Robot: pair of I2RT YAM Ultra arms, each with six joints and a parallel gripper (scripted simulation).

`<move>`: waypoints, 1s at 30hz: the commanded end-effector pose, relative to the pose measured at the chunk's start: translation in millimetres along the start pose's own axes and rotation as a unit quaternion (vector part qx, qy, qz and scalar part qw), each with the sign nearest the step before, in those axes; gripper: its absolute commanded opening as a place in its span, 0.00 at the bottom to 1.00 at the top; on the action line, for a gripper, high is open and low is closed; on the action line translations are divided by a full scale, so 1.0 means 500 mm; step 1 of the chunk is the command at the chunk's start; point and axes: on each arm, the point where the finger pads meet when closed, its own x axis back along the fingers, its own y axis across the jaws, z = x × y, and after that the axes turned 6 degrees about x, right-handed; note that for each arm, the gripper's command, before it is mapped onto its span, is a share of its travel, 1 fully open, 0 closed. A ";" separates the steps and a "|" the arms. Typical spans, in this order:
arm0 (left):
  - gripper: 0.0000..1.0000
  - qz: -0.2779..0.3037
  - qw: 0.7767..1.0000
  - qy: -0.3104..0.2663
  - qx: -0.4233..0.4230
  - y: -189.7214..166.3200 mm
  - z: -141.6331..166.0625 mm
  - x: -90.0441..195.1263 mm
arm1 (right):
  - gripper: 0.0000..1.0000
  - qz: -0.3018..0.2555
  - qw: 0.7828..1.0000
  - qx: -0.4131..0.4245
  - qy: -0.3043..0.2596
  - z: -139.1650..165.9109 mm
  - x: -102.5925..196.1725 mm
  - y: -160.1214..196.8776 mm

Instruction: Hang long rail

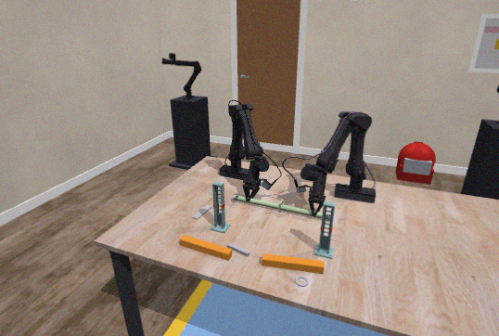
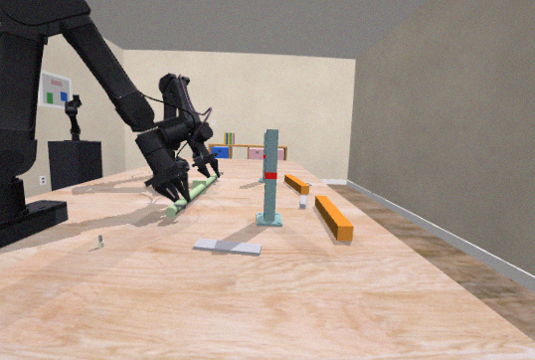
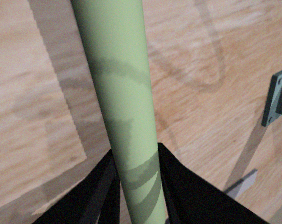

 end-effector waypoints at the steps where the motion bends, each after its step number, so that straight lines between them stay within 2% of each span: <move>1: 0.34 -0.025 0.999 -0.020 0.011 0.036 -0.023 0.014 | 0.19 0.005 1.000 -0.004 -0.001 -0.002 0.002 -0.008; 14: 0.18 -0.021 1.000 -0.012 0.008 0.022 -0.009 0.012 | 0.19 0.005 1.000 -0.004 -0.001 -0.002 0.002 -0.008; 15: 0.07 -0.021 1.000 -0.012 0.008 0.022 -0.009 0.012 | 0.19 0.005 1.000 -0.004 -0.001 -0.002 0.002 -0.008; 16: 0.00 -0.021 1.000 -0.012 0.008 0.022 -0.009 0.012 | 0.19 0.005 1.000 -0.004 -0.001 -0.002 0.002 -0.008; 18: 0.00 -0.019 1.000 -0.010 0.007 0.016 -0.004 0.012 | 0.19 0.005 1.000 -0.004 -0.001 -0.002 0.002 -0.008; 20: 0.19 -0.012 1.000 -0.009 0.005 0.014 -0.007 0.010 | 0.19 0.005 1.000 -0.004 -0.001 -0.002 0.002 -0.008; 30: 0.19 -0.013 1.000 -0.010 0.005 0.016 -0.007 0.016 | 0.19 0.005 1.000 -0.004 -0.001 -0.002 0.008 -0.009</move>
